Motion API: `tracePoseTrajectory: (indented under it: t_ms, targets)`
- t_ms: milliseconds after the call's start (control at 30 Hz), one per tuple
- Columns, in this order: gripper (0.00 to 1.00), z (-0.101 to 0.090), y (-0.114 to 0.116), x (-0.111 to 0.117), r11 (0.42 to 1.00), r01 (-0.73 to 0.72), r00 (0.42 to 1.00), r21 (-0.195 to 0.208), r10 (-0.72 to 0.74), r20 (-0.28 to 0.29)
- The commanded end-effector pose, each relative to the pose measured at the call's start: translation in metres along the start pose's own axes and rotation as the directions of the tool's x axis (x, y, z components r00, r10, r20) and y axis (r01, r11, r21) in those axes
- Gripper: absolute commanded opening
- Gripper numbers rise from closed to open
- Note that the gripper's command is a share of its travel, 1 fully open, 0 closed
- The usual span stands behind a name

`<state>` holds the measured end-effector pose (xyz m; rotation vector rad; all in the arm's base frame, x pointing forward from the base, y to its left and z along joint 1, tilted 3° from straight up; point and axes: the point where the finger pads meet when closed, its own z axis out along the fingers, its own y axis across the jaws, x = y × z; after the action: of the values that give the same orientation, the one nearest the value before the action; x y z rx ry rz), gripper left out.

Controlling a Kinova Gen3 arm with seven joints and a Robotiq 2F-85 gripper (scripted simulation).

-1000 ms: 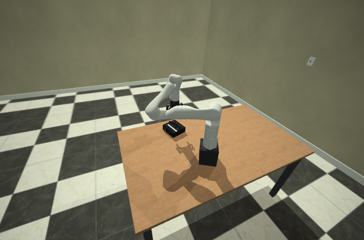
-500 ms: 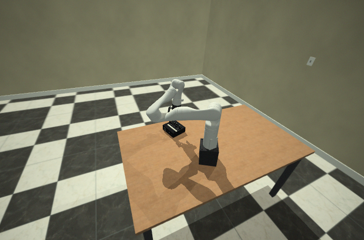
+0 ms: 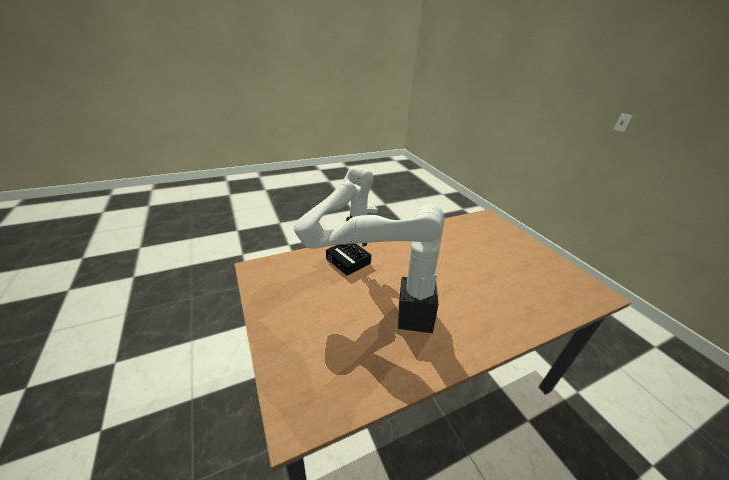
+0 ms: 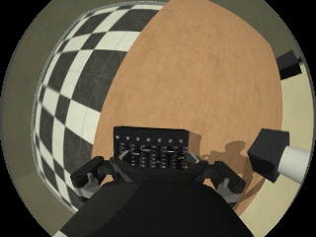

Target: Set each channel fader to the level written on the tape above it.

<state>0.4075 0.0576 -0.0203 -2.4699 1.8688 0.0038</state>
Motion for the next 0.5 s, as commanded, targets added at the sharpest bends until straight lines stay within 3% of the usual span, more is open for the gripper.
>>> tracePoseTrajectory:
  t_ms: [0,100,133,467]
  targets:
    - [1.00,0.0002,0.0000,-0.0003,1.000,-0.004,1.000,-0.001,0.004,-0.002]
    - [1.00,0.0005,0.0001,0.0000,1.000,-0.009,1.000,-0.001,0.009,-0.002]
    - [0.00,0.0005,0.0001,0.0000,1.000,-0.009,1.000,-0.001,0.009,-0.002]
    - [0.00,0.0005,0.0001,0.0000,1.000,-0.009,1.000,-0.001,0.009,-0.002]
